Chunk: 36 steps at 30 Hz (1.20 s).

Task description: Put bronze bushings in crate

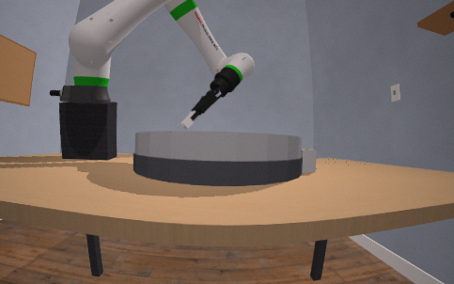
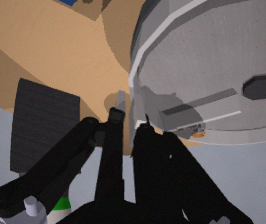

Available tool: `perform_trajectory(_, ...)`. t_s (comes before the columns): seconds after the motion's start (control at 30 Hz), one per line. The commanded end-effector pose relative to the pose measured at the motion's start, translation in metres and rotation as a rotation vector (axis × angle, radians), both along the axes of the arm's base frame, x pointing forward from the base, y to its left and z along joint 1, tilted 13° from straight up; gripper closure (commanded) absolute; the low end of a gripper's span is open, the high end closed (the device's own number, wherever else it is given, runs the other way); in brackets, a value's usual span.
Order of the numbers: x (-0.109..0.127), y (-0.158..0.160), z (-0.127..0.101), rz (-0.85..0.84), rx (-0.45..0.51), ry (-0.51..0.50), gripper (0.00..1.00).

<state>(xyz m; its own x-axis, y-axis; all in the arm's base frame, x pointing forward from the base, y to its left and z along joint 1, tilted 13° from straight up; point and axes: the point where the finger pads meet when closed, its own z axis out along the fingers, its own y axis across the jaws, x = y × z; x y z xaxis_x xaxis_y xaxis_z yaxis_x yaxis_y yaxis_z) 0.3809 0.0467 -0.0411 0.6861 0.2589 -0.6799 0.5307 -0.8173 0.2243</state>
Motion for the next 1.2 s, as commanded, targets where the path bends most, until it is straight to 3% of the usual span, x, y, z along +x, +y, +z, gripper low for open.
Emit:
perform_trajectory(0.0,-0.005,-0.027,0.005,0.09,0.003,0.005,0.93)
perform_trajectory(0.07,-0.01,-0.052,0.01,0.176,-0.002,0.025,0.93)
perform_trajectory(0.5,-0.027,-0.137,0.028,0.456,-0.021,0.087,0.93)
perform_trajectory(0.57,-0.027,-0.137,0.028,0.456,-0.021,0.087,0.93)
perform_trajectory(0.97,-0.042,-0.222,0.046,0.73,-0.041,0.145,0.93)
perform_trajectory(1.17,-0.046,-0.239,0.049,0.787,-0.045,0.159,0.93)
